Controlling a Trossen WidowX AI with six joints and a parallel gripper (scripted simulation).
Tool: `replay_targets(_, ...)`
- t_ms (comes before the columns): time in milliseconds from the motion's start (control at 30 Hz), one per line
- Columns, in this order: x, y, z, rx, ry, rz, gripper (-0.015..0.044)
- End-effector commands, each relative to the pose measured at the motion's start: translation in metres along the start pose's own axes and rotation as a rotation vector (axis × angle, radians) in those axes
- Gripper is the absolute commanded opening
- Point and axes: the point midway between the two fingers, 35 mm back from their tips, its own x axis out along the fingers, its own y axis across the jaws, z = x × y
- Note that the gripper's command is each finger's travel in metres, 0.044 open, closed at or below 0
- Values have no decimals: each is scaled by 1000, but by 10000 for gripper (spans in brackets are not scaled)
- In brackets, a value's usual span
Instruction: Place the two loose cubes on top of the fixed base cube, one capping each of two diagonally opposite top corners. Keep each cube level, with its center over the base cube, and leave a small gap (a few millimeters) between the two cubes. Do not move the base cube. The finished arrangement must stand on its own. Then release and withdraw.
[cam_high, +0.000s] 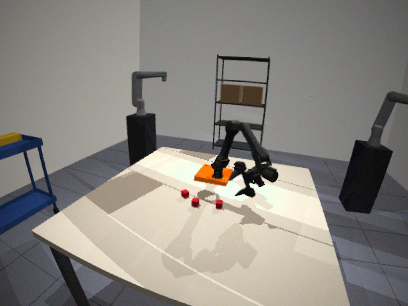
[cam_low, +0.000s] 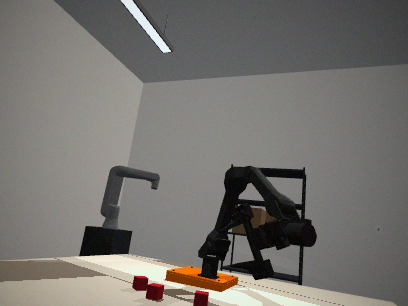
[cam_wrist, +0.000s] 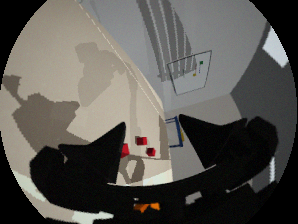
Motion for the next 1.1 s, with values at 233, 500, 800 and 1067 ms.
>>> replay_targets(233, 44, -10, -24, 257, 229, 127, 265)
replay_targets(500, 83, -24, -58, 615, 528, 234, 265)
replay_targets(800, 109, -44, -95, 1054, 875, 290, 265)
replay_targets(1067, 121, -66, -122, 1465, 1187, 292, 265)
